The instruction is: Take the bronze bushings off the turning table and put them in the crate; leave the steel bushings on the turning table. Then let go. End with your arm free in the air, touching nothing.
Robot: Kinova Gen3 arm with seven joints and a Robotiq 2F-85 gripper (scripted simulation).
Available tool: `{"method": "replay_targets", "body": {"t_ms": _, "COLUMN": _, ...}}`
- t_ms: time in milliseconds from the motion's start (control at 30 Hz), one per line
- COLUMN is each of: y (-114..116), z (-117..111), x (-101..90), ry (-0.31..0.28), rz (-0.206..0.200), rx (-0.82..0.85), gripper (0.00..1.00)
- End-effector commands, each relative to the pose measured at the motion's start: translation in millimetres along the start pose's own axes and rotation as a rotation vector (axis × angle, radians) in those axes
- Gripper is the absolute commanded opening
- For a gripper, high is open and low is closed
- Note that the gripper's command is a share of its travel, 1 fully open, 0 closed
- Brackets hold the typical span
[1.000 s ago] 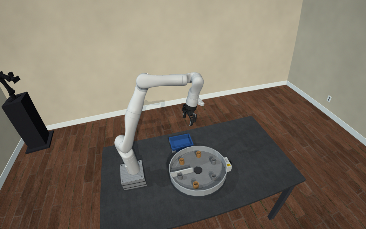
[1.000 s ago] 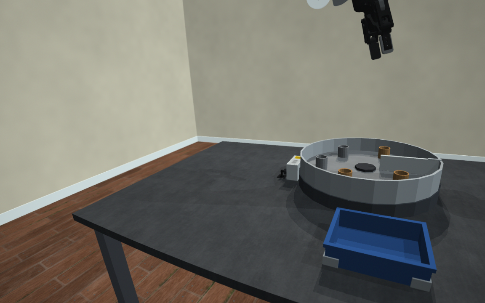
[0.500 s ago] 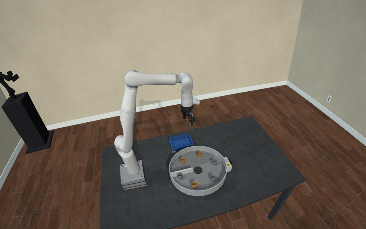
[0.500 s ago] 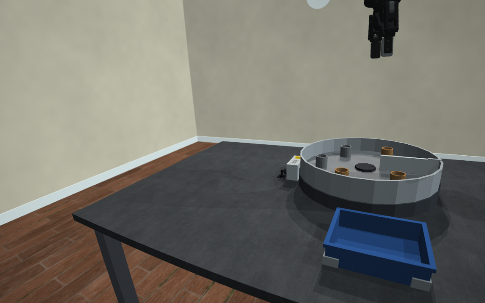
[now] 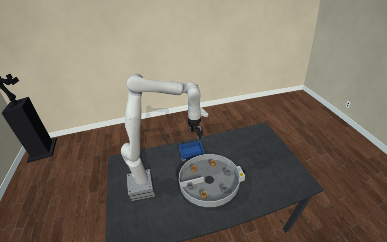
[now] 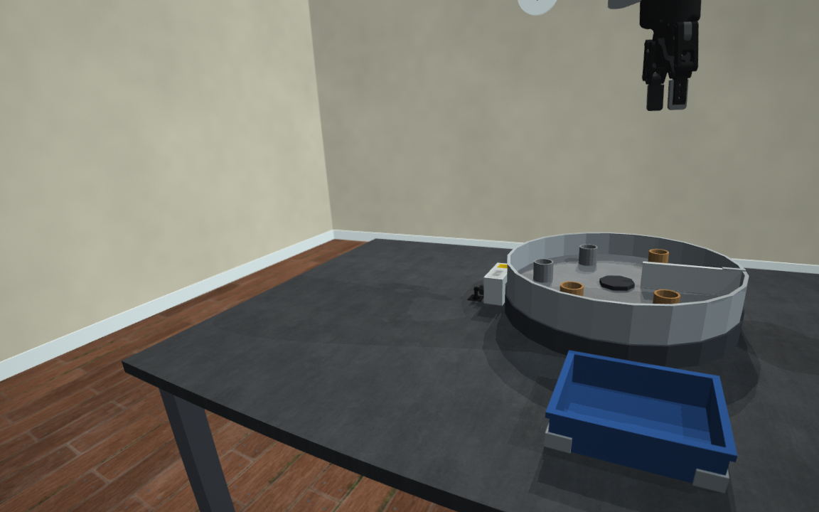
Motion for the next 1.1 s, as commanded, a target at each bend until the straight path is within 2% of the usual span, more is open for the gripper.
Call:
{"method": "replay_targets", "body": {"t_ms": 0, "y": -1, "z": 2, "x": -2.7, "ry": 0.009, "rz": -0.005, "rx": 0.001, "gripper": 1.0}}
{"method": "replay_targets", "body": {"t_ms": 233, "y": -1, "z": 2, "x": -2.7, "ry": 0.009, "rz": -0.005, "rx": 0.001, "gripper": 1.0}}
{"method": "replay_targets", "body": {"t_ms": 400, "y": 19, "z": 49, "x": 17.8, "ry": 0.009, "rz": -0.005, "rx": 0.0, "gripper": 1.0}}
{"method": "replay_targets", "body": {"t_ms": 800, "y": 19, "z": 49, "x": 17.8, "ry": 0.009, "rz": -0.005, "rx": 0.0, "gripper": 1.0}}
{"method": "replay_targets", "body": {"t_ms": 967, "y": 39, "z": 95, "x": 38.1, "ry": 0.009, "rz": -0.005, "rx": 0.0, "gripper": 1.0}}
{"method": "replay_targets", "body": {"t_ms": 1067, "y": 39, "z": 95, "x": 38.1, "ry": 0.009, "rz": -0.005, "rx": 0.0, "gripper": 1.0}}
Point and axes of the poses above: the point where the finger pads meet when closed, its own x axis out along the fingers, its own y axis across the jaws, z = x × y, the point moved 4 cm from there along -x, back along the fingers, and after that the axes turned 15 degrees about -x, right-handed, at the moved point
